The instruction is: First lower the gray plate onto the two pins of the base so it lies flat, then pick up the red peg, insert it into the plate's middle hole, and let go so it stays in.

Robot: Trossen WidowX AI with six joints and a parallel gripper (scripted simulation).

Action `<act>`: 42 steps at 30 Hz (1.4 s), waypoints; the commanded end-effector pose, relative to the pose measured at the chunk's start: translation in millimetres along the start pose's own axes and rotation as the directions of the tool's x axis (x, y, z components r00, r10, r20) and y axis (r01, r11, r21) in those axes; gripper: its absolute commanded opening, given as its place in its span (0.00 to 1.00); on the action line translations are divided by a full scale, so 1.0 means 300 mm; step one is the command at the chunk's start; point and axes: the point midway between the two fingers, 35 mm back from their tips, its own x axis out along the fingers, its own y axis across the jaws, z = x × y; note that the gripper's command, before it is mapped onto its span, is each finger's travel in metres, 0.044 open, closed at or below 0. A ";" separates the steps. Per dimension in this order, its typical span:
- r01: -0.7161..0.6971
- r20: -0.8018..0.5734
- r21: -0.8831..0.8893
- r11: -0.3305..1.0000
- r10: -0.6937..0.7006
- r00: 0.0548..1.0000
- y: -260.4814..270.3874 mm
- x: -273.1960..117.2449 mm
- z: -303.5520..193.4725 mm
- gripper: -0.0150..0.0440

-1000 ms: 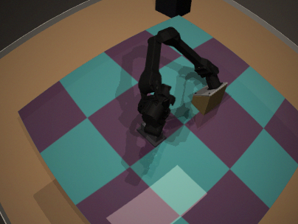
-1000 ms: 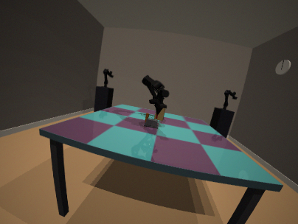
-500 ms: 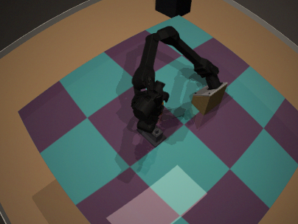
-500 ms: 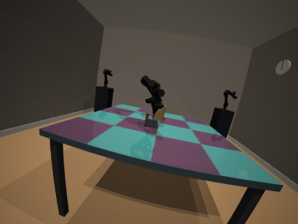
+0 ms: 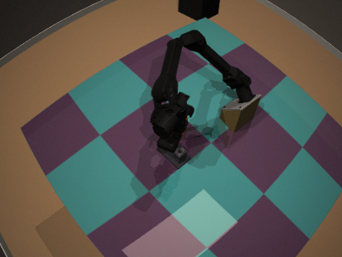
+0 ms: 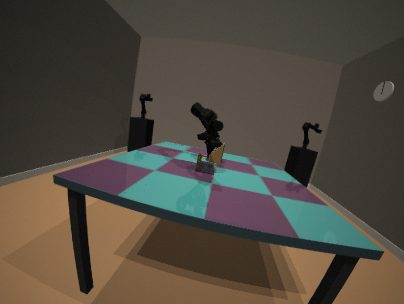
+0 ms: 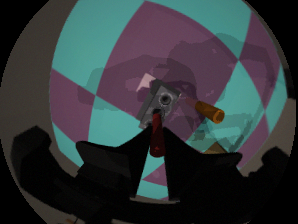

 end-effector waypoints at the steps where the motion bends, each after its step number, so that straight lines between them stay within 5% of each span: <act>1: 0.000 0.001 -0.001 1.000 0.000 1.000 0.000 0.000 0.001 0.25; 42: 0.002 -0.001 0.001 1.000 -0.002 1.000 -0.007 0.059 0.006 0.25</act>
